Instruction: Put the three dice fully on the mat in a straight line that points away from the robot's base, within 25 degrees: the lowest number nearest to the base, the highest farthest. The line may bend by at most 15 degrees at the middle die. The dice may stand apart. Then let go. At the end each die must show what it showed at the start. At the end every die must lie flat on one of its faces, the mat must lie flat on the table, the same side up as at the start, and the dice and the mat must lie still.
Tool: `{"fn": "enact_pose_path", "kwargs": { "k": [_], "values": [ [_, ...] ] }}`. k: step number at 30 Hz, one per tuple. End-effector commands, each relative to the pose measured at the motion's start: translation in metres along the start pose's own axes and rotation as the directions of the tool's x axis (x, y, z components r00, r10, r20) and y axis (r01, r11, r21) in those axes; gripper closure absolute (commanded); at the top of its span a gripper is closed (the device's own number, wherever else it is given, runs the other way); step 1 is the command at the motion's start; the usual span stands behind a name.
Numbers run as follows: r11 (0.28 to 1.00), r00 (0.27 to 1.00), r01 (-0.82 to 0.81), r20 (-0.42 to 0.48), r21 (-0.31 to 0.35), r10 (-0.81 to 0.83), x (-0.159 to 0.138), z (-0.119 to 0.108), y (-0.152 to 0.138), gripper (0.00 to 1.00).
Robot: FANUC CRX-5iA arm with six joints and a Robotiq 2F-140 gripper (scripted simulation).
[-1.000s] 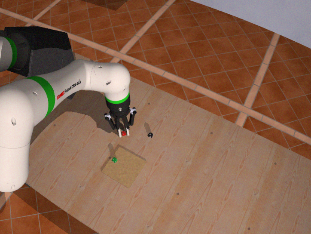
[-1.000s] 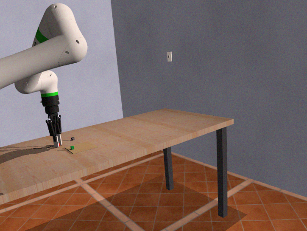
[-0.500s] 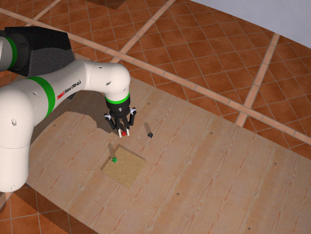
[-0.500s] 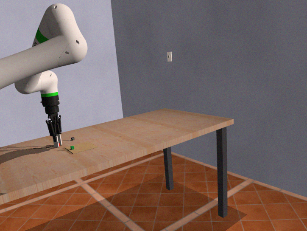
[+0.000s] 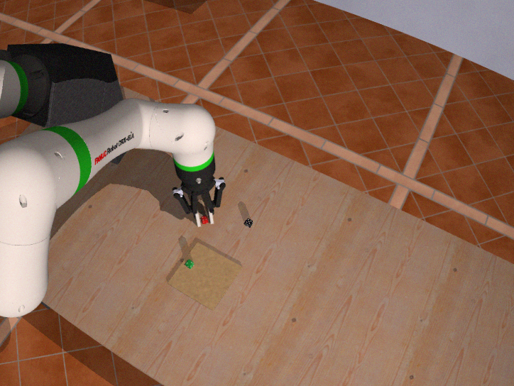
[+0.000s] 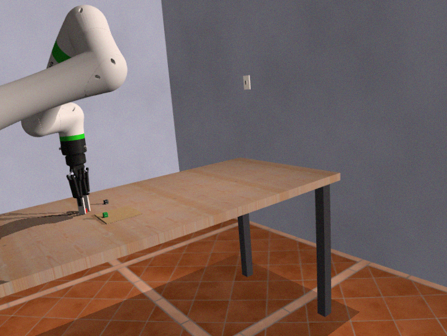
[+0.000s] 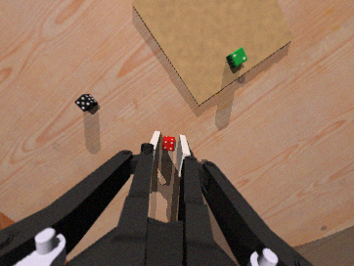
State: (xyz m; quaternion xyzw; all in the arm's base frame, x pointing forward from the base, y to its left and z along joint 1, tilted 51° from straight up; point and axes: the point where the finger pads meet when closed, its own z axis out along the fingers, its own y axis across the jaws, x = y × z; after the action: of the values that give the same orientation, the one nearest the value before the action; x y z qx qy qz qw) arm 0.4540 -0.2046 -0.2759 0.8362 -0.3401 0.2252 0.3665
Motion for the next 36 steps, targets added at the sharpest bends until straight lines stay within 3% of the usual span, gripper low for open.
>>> {"fn": "enact_pose_path", "kwargs": {
  "k": [1,10,11,36],
  "values": [
    [1.000,1.000,0.000,0.000,0.000,0.000,-0.0001,-0.0002,-0.0002,0.81],
    [1.000,1.000,0.000,0.000,0.000,0.000,-0.0001,-0.0002,-0.0002,0.81],
    [1.000,1.000,0.000,0.000,0.000,0.000,-0.0001,-0.0002,-0.0002,0.93],
    [1.000,1.000,0.000,0.000,0.000,0.000,-0.0001,-0.0002,-0.0002,0.93]
  ]
}}
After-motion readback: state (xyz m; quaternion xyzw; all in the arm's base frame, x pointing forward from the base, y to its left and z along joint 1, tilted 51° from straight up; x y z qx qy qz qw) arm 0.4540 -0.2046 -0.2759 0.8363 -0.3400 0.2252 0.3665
